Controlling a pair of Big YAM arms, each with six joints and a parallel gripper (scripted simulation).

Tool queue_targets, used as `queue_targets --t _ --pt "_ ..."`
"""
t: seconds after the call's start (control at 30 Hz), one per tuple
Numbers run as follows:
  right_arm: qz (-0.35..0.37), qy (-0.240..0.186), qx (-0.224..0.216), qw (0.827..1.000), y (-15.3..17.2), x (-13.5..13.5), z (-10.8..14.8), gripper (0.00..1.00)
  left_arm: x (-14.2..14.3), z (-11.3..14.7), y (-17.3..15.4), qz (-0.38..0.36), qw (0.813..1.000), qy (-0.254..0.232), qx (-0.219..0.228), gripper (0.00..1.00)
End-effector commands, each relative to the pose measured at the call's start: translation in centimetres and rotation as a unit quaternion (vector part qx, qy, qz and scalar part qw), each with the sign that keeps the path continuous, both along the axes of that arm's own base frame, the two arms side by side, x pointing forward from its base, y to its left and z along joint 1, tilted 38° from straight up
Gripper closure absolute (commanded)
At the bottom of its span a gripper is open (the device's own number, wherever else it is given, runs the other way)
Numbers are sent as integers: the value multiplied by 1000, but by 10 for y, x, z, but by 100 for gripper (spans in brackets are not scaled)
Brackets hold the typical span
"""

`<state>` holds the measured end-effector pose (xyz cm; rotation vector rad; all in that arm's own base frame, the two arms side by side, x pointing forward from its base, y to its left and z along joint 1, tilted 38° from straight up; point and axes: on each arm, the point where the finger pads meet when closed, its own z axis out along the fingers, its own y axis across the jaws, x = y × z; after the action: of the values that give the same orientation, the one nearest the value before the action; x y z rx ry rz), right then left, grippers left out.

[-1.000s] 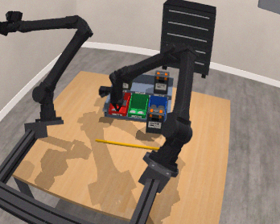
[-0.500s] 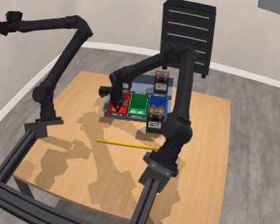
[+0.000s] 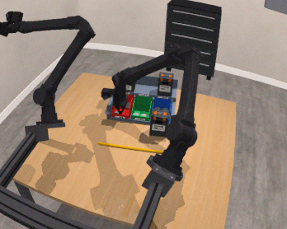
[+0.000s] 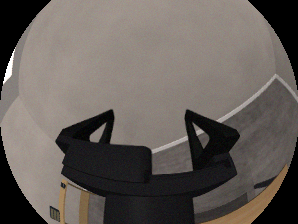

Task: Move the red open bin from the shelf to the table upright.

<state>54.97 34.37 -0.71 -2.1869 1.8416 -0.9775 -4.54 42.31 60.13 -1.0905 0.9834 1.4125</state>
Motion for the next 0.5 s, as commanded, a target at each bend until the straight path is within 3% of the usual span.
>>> queue_targets --t 0.0,0.47 --pt "12 14 -12 1000 9 -19 -8 100 -3 37 -14 3 1000 -1 26 0" --pt "12 16 -13 1000 9 -20 -8 100 -3 37 -14 3 1000 -1 26 0"
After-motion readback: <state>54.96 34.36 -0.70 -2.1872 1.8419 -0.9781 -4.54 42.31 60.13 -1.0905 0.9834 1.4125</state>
